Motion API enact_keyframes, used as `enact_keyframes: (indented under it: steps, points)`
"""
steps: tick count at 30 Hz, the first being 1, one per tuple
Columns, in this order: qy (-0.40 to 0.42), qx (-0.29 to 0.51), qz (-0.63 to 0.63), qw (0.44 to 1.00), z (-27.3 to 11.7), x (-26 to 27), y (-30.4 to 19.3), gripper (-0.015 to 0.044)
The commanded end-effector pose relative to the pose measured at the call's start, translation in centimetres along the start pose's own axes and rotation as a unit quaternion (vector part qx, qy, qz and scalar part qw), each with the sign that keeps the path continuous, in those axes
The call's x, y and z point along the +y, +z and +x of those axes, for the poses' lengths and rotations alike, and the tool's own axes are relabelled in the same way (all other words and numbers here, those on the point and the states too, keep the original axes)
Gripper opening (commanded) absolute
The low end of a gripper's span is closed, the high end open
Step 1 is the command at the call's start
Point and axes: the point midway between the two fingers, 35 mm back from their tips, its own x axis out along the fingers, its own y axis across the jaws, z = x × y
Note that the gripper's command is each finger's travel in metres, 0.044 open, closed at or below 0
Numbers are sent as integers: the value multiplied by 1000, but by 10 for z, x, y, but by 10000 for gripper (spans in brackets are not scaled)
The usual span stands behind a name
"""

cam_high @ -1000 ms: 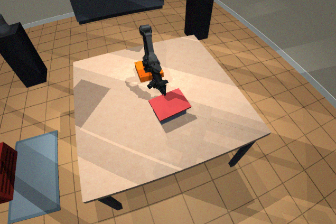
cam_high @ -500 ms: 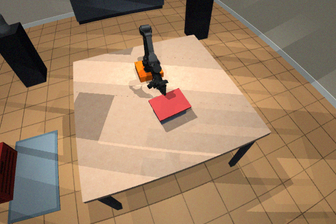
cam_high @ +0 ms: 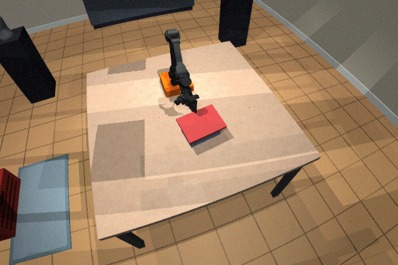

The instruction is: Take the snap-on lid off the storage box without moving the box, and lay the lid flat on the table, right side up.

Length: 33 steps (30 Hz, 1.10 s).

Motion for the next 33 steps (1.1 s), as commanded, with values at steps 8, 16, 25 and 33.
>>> enact_keyframes:
  steps: [8, 16, 25, 33]
  points:
    - [0, 0, 1, 1000, 1, 1, 0, 0]
    - [0, 0, 1, 1000, 2, 1, 0, 0]
    - [0, -2, 2, 1000, 0, 3, 0, 0]
    - [0, -2, 2, 1000, -6, 11, 0, 0]
